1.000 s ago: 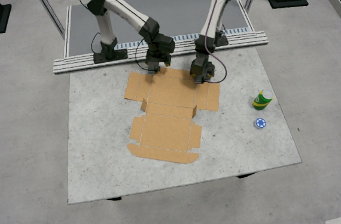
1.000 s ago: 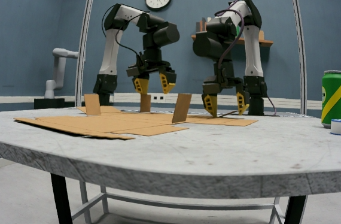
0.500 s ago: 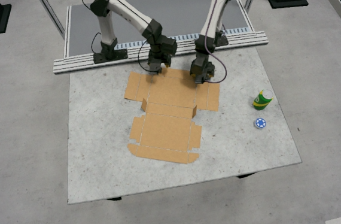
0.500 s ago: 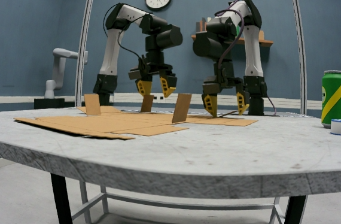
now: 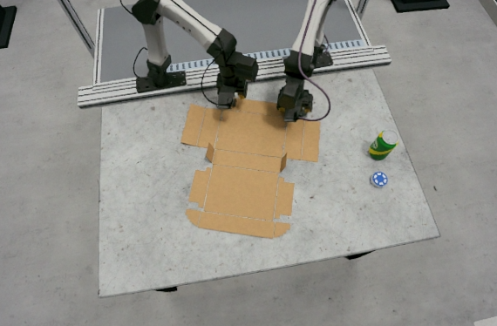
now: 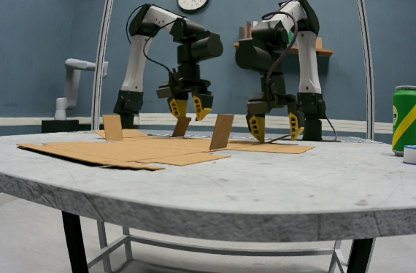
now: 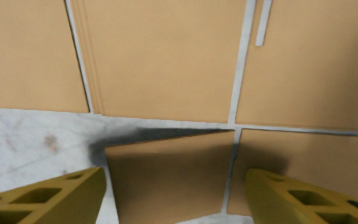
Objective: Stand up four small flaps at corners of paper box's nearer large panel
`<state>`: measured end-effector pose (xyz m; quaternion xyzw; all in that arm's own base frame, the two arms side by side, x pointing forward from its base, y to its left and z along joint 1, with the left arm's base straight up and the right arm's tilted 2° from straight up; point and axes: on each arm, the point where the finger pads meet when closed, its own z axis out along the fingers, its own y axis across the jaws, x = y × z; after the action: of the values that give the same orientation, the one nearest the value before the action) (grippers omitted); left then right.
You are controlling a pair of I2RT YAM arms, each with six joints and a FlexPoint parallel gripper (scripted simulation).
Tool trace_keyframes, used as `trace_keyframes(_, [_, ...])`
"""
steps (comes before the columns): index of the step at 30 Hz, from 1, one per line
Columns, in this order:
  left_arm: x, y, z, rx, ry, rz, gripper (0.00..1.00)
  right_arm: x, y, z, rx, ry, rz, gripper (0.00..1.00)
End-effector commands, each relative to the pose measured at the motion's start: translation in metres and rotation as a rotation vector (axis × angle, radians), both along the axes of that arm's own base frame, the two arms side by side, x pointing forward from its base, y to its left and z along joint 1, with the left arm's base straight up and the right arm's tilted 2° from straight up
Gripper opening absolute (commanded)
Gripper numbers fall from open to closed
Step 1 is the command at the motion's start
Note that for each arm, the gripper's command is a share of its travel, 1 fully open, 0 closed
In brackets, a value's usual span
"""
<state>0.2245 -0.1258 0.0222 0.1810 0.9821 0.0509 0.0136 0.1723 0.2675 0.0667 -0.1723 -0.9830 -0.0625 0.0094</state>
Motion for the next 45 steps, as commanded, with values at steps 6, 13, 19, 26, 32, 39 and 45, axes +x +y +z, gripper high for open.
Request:
trace_keyframes(6, [0.002, 0.001, -0.012, 0.033, 0.003, 0.005, 0.77, 0.009, 0.009, -0.004, 0.013, -0.024, -0.012, 0.50])
trace_keyframes(13, [0.002, 0.001, -0.012, 0.033, 0.003, 0.005, 0.77, 0.009, 0.010, -0.008, 0.007, -0.020, -0.012, 0.50])
trace_keyframes(19, [0.002, 0.001, -0.012, 0.033, 0.003, 0.005, 0.77, 0.005, 0.009, -0.022, -0.011, -0.008, -0.009, 0.50])
trace_keyframes(26, [0.002, 0.001, -0.012, 0.033, 0.003, 0.005, 0.77, 0.008, 0.018, -0.032, -0.004, -0.012, -0.007, 0.50])
trace_keyframes(32, [0.002, 0.001, -0.012, 0.033, 0.003, 0.005, 0.77, 0.010, 0.022, -0.041, -0.003, -0.013, -0.010, 0.50])
trace_keyframes(39, [0.002, 0.001, -0.012, 0.033, 0.003, 0.005, 0.77, 0.012, 0.017, -0.028, 0.028, -0.035, -0.014, 0.50])
trace_keyframes(45, [0.002, 0.001, -0.012, 0.033, 0.003, 0.005, 0.77, 0.010, 0.021, -0.032, 0.018, -0.018, -0.005, 0.50])
